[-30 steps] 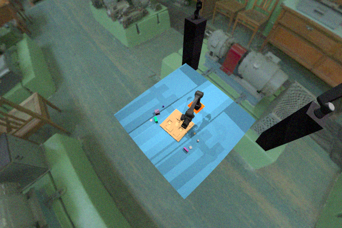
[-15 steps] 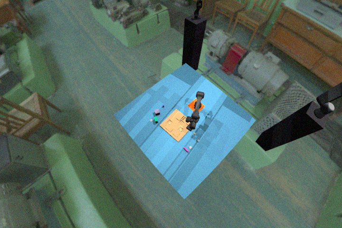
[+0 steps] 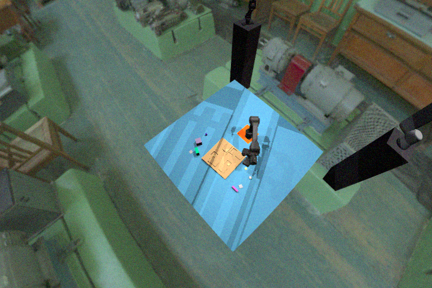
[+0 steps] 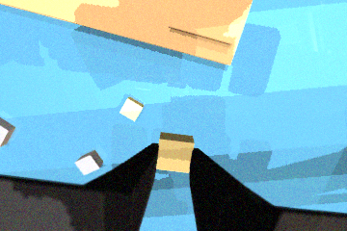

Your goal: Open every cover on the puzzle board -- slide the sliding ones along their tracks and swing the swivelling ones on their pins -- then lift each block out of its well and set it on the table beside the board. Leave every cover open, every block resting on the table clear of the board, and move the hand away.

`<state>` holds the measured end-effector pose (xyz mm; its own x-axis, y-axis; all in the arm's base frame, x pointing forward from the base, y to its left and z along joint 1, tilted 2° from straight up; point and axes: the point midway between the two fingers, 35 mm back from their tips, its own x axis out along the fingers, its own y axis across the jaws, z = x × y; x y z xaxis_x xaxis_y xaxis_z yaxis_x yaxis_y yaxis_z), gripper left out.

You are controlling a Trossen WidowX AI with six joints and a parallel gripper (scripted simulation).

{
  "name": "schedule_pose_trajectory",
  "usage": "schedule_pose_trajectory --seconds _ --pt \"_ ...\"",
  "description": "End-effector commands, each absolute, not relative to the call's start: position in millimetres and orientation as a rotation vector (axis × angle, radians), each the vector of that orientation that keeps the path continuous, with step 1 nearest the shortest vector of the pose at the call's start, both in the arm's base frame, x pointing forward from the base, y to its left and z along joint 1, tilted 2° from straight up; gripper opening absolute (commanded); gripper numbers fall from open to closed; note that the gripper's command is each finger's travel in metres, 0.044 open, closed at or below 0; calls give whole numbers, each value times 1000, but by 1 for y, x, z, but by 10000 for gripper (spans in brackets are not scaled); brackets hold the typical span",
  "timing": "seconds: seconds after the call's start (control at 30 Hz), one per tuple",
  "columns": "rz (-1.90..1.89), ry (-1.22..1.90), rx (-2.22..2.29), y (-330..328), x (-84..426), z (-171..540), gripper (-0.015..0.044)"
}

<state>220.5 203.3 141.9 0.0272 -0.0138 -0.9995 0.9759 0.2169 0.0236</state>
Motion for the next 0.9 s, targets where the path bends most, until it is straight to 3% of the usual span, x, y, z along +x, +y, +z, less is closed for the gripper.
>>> schedule_pose_trajectory --seconds 0.0,0.87 --pt "-1041 1279 1048 214 210 142 80" --pt "-1041 1279 1049 222 210 106 80"
